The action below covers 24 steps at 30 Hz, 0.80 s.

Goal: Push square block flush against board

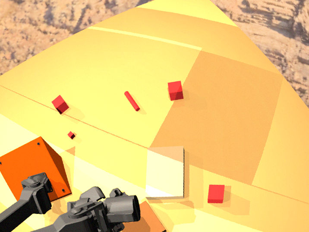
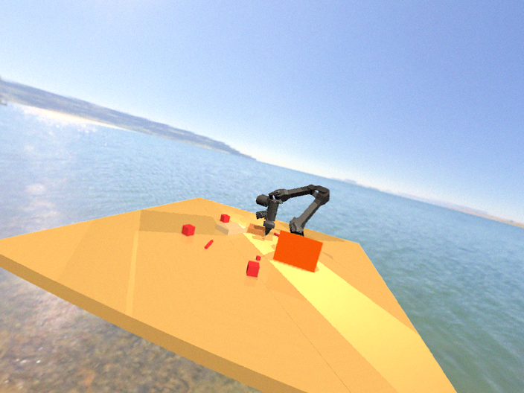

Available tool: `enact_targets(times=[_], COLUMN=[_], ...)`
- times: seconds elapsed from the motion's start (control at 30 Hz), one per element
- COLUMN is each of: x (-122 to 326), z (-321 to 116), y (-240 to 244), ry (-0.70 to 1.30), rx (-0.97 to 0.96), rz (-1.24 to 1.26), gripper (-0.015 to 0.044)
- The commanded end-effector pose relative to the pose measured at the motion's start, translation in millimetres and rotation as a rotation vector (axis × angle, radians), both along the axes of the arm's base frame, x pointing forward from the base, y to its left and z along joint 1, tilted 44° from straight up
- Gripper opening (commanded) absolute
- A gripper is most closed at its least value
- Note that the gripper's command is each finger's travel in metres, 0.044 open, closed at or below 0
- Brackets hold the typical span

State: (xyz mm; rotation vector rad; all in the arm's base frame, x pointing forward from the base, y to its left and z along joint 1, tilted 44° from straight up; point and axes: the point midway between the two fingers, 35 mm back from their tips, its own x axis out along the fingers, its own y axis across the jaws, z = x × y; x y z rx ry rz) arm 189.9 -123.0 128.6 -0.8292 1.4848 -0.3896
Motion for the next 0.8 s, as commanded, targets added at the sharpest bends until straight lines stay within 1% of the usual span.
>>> enact_targets(times=[0.0, 0.77], x=[5.3, 29.8], z=[0.2, -0.4], y=[0.6, 5.3], ry=[-0.006, -0.008], rx=[-0.001, 0.000], rz=[-0.004, -0.004], gripper=[0.0000, 0.0000])
